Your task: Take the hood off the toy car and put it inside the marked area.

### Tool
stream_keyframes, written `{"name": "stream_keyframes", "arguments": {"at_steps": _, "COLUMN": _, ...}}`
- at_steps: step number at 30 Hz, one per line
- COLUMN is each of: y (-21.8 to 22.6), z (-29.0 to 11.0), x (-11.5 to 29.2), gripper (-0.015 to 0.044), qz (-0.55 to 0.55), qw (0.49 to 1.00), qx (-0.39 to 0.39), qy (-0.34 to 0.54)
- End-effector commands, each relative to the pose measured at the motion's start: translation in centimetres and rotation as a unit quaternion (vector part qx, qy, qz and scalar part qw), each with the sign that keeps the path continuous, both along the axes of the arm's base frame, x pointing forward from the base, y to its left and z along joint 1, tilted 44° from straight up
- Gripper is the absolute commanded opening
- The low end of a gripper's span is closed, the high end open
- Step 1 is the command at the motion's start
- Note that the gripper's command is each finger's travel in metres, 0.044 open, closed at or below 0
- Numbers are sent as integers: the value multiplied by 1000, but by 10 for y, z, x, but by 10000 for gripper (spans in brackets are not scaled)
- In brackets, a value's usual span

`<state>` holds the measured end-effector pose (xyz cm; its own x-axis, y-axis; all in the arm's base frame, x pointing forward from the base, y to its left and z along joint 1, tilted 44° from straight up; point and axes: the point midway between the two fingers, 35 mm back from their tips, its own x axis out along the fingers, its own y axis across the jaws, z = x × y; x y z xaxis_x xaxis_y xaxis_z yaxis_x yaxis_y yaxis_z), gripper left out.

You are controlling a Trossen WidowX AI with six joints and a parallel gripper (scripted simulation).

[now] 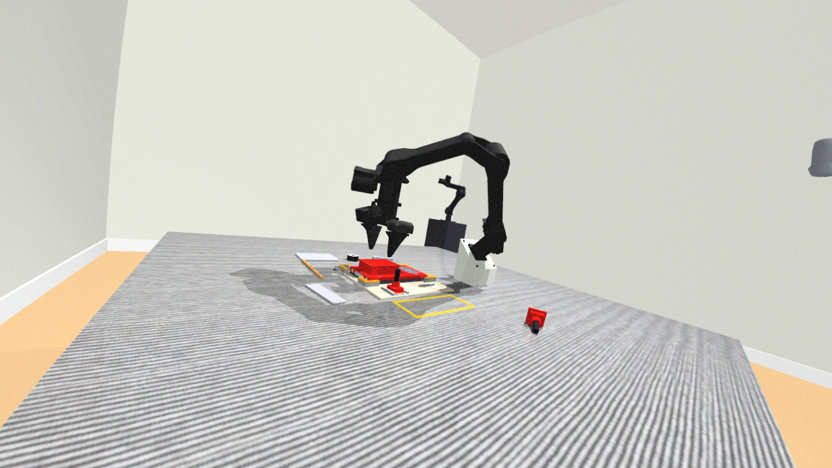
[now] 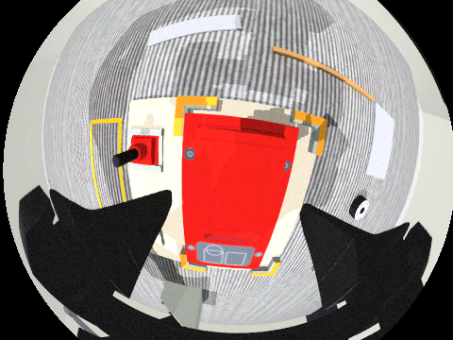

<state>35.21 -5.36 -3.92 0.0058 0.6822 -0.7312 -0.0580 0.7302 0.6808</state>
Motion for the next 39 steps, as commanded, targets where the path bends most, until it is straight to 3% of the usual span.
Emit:
{"name": "stream_keyframes", "arguments": {"at_steps": 1, "y": 4, "z": -4, "x": -2, "gripper": 440, "qz": -2, "qw": 1000, "qx": 4, "qy": 5}}
{"name": "stream_keyframes", "arguments": {"at_steps": 39, "y": 20, "z": -20, "x": -4, "gripper": 440, "qz": -2, "qw": 1000, "qx": 5, "qy": 5}}
